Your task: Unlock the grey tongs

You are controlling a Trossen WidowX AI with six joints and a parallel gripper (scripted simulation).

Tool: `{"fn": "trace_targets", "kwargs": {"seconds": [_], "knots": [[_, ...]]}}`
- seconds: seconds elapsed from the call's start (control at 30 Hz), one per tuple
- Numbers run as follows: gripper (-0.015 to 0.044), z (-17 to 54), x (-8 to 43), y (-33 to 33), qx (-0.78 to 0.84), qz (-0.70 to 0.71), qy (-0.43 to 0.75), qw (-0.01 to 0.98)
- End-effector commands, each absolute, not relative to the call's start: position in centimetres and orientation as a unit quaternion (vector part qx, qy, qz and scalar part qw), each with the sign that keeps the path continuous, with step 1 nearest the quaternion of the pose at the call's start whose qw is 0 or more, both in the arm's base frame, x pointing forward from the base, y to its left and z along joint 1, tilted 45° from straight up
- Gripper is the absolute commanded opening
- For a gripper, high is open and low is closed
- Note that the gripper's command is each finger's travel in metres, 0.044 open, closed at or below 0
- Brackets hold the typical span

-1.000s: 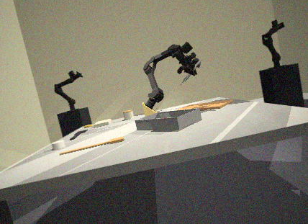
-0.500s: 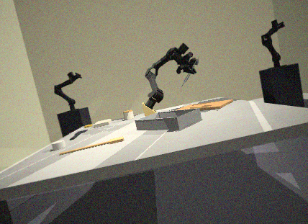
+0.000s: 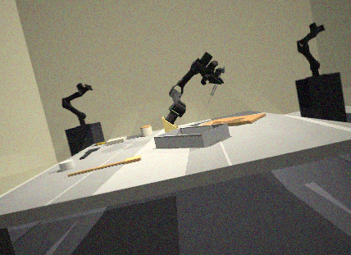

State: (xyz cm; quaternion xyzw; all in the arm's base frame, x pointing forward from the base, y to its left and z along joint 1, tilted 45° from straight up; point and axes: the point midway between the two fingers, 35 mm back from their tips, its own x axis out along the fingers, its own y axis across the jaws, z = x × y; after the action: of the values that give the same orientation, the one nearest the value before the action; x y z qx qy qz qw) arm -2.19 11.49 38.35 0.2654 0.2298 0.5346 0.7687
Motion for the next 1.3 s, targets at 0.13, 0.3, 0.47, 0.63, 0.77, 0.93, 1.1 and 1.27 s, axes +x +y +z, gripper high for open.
{"fn": "trace_targets", "kwargs": {"seconds": [0.13, 0.3, 0.47, 0.63, 0.77, 0.93, 1.1, 1.27], "knots": [[-0.015, 38.0, -3.0, 12.1, 0.257, 0.532, 0.189, 0.784], [-0.015, 37.6, -3.4, 12.6, 0.248, 0.528, 0.166, 0.795], [-0.015, 37.2, -3.8, 13.2, 0.237, 0.523, 0.144, 0.806], [-0.015, 36.7, -4.1, 13.9, 0.224, 0.518, 0.123, 0.816], [-0.015, 36.4, -4.2, 14.5, 0.213, 0.514, 0.11, 0.824], [-0.015, 36.3, -4.2, 14.5, 0.212, 0.513, 0.11, 0.824], [-0.015, 36.3, -4.2, 14.5, 0.212, 0.513, 0.11, 0.824], [-0.015, 36.3, -4.2, 14.5, 0.212, 0.513, 0.11, 0.824]]}}
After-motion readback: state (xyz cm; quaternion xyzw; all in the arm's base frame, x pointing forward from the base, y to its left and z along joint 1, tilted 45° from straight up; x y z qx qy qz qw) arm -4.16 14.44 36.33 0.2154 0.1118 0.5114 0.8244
